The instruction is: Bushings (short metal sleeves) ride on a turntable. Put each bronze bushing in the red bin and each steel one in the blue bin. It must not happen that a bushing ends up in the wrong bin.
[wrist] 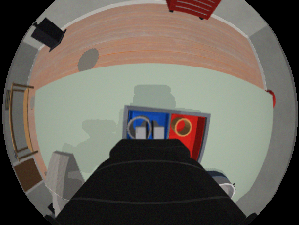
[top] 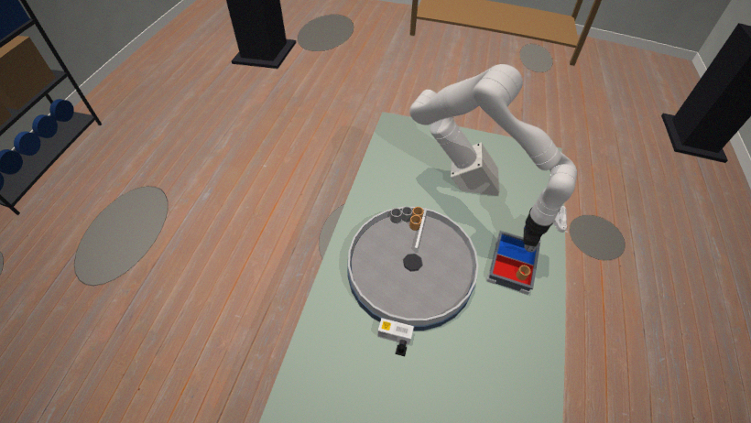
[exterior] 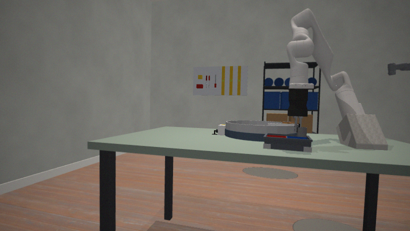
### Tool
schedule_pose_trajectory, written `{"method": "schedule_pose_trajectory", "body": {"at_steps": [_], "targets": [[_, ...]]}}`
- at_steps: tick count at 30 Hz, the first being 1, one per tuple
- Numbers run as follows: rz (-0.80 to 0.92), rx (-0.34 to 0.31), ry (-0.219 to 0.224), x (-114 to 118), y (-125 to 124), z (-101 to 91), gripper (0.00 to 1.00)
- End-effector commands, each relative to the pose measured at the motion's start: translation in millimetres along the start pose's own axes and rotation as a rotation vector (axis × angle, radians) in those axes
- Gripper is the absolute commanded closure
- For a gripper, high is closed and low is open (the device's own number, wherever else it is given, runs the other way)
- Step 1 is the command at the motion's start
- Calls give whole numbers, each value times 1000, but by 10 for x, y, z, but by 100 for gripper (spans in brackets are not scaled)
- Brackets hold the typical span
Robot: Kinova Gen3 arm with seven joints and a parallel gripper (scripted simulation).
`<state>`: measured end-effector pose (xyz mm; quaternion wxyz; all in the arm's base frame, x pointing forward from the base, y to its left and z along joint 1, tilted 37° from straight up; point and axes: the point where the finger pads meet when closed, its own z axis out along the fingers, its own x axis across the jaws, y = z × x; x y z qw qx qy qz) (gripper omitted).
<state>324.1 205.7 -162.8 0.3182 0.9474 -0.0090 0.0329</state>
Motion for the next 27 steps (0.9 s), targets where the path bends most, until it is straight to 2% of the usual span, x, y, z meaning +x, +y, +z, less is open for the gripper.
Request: {"method": "schedule_pose_trajectory", "body": {"at_steps": [1, 27], "targets": [[-1, -1, 0, -4, -3, 7, 100], [-1, -1, 0, -8, -6, 127, 100]]}}
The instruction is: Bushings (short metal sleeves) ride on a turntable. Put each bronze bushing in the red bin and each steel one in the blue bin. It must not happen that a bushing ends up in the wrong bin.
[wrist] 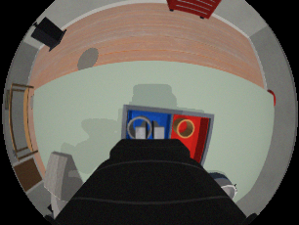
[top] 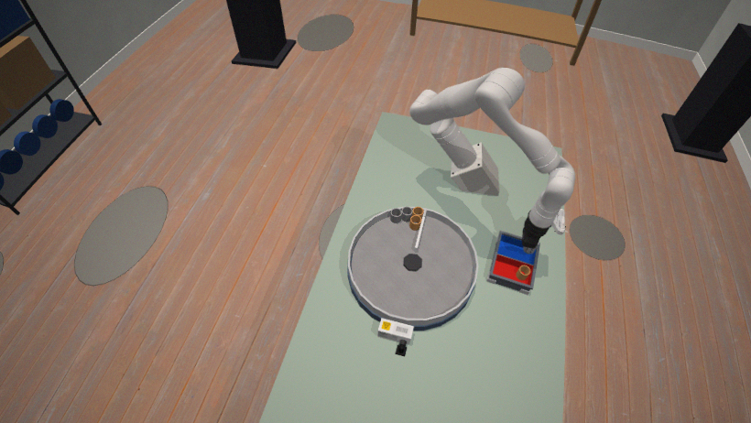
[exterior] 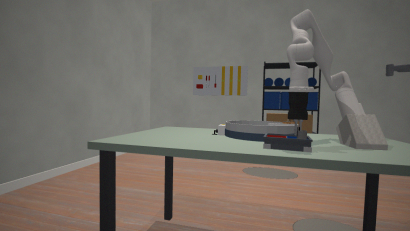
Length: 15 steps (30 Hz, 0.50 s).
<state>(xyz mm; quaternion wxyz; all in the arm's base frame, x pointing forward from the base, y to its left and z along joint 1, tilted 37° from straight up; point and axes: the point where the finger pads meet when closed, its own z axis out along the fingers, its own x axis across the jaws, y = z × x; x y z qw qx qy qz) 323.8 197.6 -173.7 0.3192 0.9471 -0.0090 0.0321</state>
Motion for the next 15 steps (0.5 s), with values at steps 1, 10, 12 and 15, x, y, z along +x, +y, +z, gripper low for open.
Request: {"method": "schedule_pose_trajectory", "body": {"at_steps": [1, 10, 12, 15], "targets": [[0, 2, 1, 2, -6, -8, 100], [0, 2, 1, 3, -6, 51, 100], [0, 2, 1, 3, -6, 63, 100], [0, 2, 1, 2, -6, 100, 100]]}}
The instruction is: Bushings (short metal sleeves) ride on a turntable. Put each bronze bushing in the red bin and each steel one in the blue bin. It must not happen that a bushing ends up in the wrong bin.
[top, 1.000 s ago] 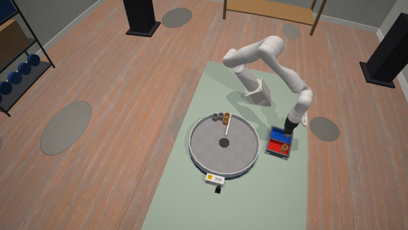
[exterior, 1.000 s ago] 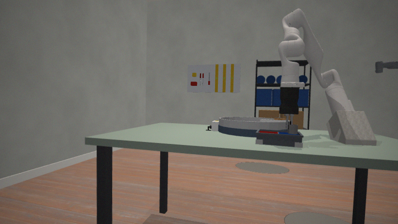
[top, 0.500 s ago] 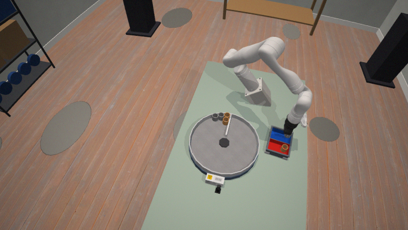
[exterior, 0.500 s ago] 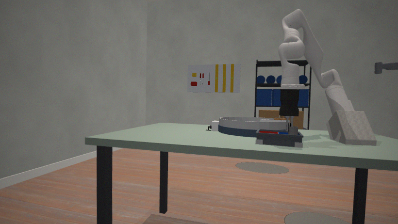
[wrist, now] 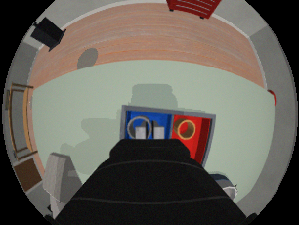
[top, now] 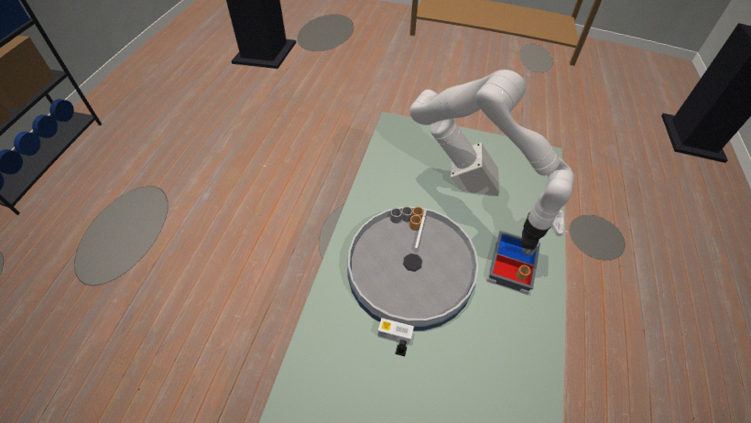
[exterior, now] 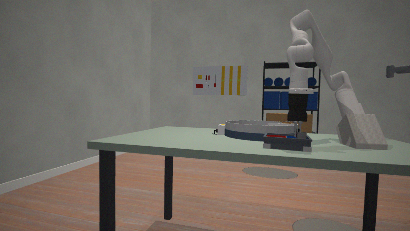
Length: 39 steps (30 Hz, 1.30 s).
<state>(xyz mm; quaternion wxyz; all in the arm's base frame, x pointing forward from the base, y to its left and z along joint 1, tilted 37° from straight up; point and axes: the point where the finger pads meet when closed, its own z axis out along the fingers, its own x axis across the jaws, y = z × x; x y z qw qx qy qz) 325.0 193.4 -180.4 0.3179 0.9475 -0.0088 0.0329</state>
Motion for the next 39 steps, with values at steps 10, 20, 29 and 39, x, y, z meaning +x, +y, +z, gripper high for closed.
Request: {"method": "schedule_pose_trajectory", "body": {"at_steps": [10, 20, 29, 39], "targets": [[0, -1, 0, -3, 2, 43, 100], [0, -1, -1, -4, 2, 104, 100], [0, -1, -1, -4, 2, 153, 100], [0, -1, -1, -4, 2, 212, 100]]}}
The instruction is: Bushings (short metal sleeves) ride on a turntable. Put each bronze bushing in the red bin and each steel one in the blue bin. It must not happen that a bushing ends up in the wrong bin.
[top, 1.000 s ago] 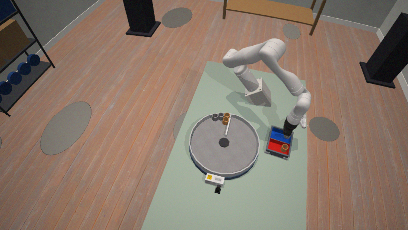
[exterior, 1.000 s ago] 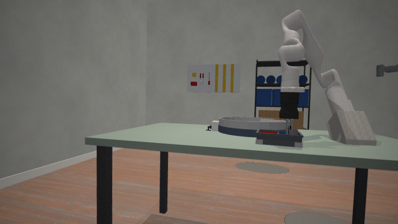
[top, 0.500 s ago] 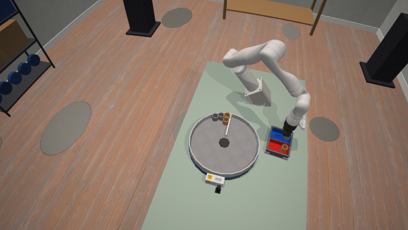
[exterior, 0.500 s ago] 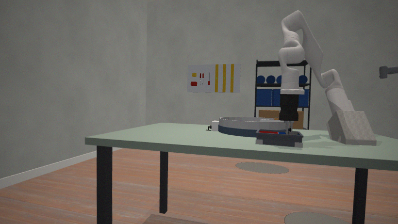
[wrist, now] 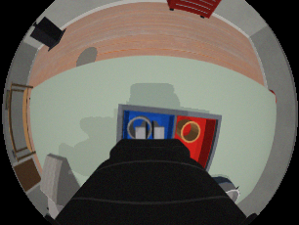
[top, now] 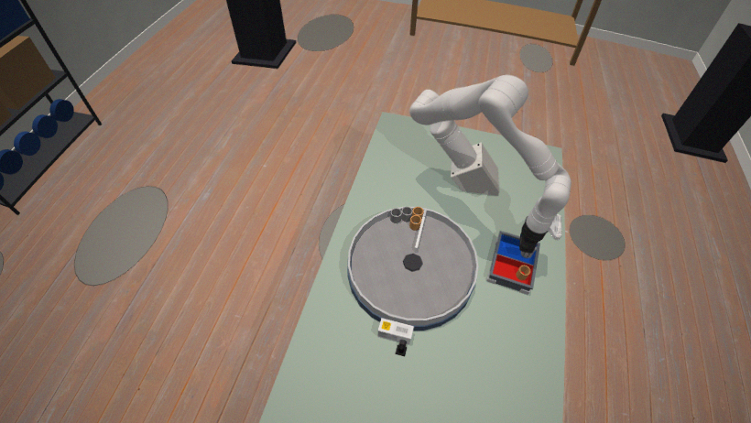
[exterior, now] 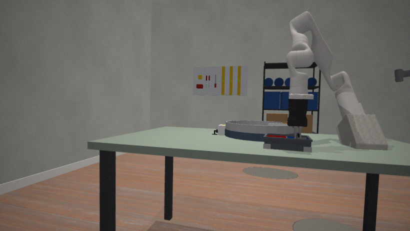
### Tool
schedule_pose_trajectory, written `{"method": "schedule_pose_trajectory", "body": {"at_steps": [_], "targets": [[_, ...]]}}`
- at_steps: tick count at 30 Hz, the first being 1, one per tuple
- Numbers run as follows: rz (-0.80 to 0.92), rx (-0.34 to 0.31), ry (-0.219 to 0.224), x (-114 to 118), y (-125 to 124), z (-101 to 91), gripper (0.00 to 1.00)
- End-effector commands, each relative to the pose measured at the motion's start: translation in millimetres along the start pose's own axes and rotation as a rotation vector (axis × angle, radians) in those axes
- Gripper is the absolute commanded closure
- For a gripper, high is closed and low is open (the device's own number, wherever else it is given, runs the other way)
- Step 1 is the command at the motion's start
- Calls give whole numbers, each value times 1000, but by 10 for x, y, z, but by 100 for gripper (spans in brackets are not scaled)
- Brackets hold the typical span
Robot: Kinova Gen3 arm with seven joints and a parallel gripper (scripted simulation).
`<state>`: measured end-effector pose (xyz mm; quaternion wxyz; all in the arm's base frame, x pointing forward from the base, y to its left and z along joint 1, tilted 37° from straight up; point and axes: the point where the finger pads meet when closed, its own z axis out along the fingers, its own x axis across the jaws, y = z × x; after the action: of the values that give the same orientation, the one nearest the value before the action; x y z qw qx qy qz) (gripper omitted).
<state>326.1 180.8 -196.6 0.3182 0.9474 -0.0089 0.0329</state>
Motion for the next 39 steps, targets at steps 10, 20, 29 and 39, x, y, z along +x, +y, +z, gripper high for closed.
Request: {"method": "schedule_pose_trajectory", "body": {"at_steps": [10, 20, 29, 39], "targets": [[-1, -1, -1, -4, -1, 67, 100], [-1, -1, -1, -3, -1, 67, 100], [-1, -1, 0, -3, -1, 67, 53], [-1, 0, 0, -3, -2, 66, 53]]}}
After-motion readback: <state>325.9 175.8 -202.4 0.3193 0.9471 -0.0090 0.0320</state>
